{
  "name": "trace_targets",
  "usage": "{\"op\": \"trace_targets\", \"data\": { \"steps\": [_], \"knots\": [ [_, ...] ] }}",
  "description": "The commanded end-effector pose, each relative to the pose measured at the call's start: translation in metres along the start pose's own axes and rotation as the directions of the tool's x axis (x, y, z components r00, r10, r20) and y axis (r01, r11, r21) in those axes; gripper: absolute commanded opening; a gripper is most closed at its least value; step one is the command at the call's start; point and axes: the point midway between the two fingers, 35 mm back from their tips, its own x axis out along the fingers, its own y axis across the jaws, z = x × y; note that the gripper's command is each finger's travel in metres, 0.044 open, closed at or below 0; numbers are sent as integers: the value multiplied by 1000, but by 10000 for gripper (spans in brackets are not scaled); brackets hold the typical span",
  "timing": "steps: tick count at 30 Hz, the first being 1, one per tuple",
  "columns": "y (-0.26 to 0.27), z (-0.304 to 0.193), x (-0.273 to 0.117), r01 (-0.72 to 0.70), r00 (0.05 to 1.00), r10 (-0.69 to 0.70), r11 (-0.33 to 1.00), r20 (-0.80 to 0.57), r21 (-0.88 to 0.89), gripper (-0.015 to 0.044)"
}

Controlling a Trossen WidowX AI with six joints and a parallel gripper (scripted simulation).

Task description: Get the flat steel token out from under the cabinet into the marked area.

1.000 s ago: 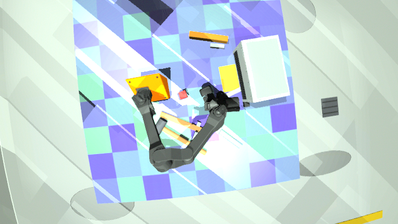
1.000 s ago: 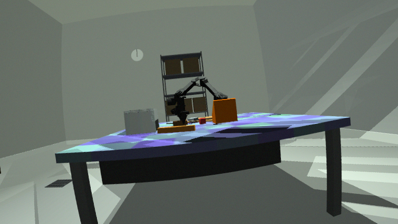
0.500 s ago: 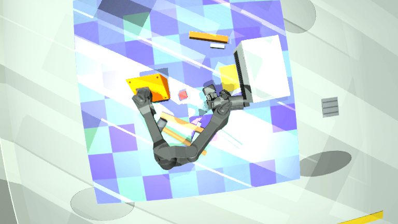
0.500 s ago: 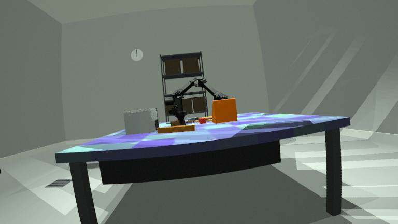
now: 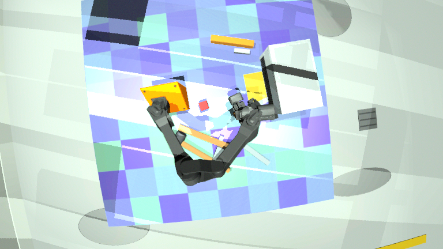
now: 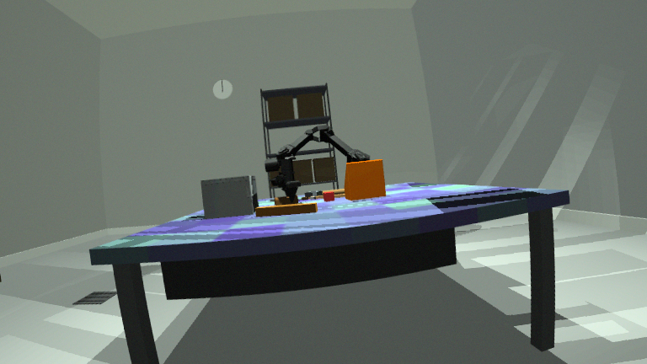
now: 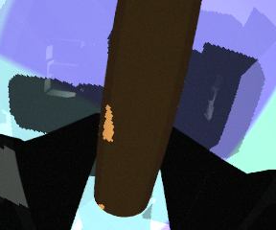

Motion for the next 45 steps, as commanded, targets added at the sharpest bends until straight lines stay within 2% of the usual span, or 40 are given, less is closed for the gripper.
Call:
{"op": "trace_targets", "data": {
  "steps": [1, 45],
  "knots": [
    [-1, 5, 0, 2, 1000, -2, 1000, 2, 6, 0],
    [-3, 46, -1, 2, 1000, -2, 1000, 4, 8, 0]
  ]
}}
